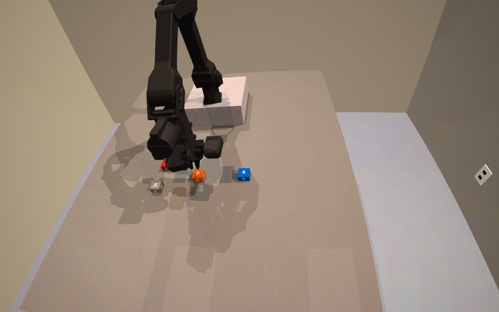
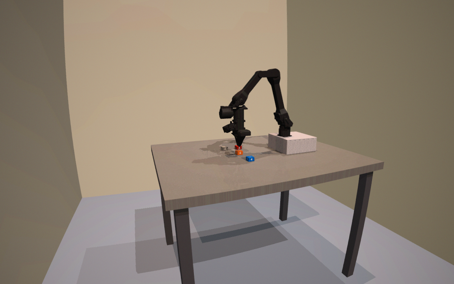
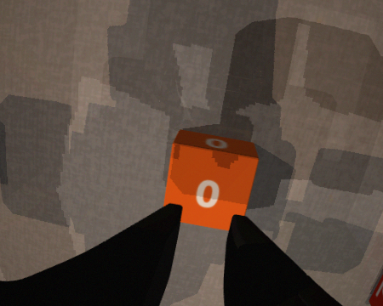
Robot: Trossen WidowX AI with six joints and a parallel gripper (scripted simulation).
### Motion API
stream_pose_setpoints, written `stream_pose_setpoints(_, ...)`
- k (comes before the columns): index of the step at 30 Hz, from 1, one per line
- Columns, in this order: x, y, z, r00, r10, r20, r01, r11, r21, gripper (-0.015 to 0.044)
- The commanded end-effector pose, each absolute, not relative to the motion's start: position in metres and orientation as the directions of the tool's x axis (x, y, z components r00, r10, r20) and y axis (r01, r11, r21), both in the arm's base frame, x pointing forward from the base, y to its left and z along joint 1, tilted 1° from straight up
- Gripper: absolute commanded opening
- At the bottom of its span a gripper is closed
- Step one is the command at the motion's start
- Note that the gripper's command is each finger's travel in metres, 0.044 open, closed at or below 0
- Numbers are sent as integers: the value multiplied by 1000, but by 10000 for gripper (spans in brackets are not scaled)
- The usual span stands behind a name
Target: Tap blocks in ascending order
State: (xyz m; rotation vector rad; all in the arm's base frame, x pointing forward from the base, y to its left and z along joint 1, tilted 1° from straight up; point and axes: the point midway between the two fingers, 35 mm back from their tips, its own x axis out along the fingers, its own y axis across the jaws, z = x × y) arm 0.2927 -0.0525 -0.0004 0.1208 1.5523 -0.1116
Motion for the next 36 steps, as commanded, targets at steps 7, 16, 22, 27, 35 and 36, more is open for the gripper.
stream_pose_setpoints(7, 293, -53, -1, 17, 1, -1000, 154, 988, 4, 20)
stream_pose_setpoints(16, 293, -53, -13, 17, 1, -1000, 154, 988, 4, 20)
stream_pose_setpoints(22, 293, -53, -23, 17, 1, -1000, 154, 988, 4, 20)
stream_pose_setpoints(27, 293, -53, -30, 16, 1, -1000, 154, 988, 4, 20)
stream_pose_setpoints(35, 295, -53, -26, 26, 3, -1000, 148, 989, 7, 20)
stream_pose_setpoints(36, 295, -53, -19, 23, 2, -1000, 150, 989, 6, 20)
